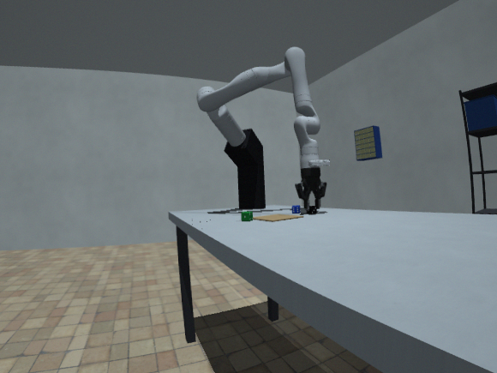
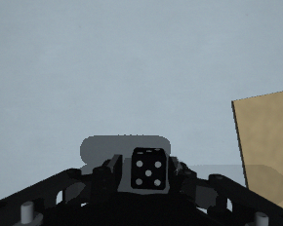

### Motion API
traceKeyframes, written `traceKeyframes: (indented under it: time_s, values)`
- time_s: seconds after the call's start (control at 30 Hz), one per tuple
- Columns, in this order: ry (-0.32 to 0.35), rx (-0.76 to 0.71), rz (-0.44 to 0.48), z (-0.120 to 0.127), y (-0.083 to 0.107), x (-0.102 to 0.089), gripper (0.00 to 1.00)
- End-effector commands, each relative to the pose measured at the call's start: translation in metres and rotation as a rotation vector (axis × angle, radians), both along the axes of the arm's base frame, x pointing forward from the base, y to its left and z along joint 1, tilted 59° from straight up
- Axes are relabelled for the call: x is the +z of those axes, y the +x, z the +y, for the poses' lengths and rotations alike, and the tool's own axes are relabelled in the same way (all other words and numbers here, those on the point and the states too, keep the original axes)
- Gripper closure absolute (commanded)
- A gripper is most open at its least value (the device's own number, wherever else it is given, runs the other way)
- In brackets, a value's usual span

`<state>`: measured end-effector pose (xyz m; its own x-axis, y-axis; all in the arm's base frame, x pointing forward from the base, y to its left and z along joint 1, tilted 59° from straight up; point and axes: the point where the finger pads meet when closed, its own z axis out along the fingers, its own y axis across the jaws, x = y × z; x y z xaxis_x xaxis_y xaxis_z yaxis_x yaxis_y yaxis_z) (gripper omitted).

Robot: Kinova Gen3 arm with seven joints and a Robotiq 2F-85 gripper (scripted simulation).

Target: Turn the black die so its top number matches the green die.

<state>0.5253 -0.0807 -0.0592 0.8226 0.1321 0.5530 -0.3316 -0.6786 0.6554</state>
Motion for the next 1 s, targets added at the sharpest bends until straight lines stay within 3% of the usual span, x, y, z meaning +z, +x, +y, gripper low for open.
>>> traceKeyframes:
  time_s: [0.0, 0.97]
  values:
    - [0.001, -0.008, 0.0, -0.0073, 0.0017, -0.0028, 0.54]
    - [0.001, -0.008, 0.0, -0.0117, 0.0044, -0.0059, 0.54]
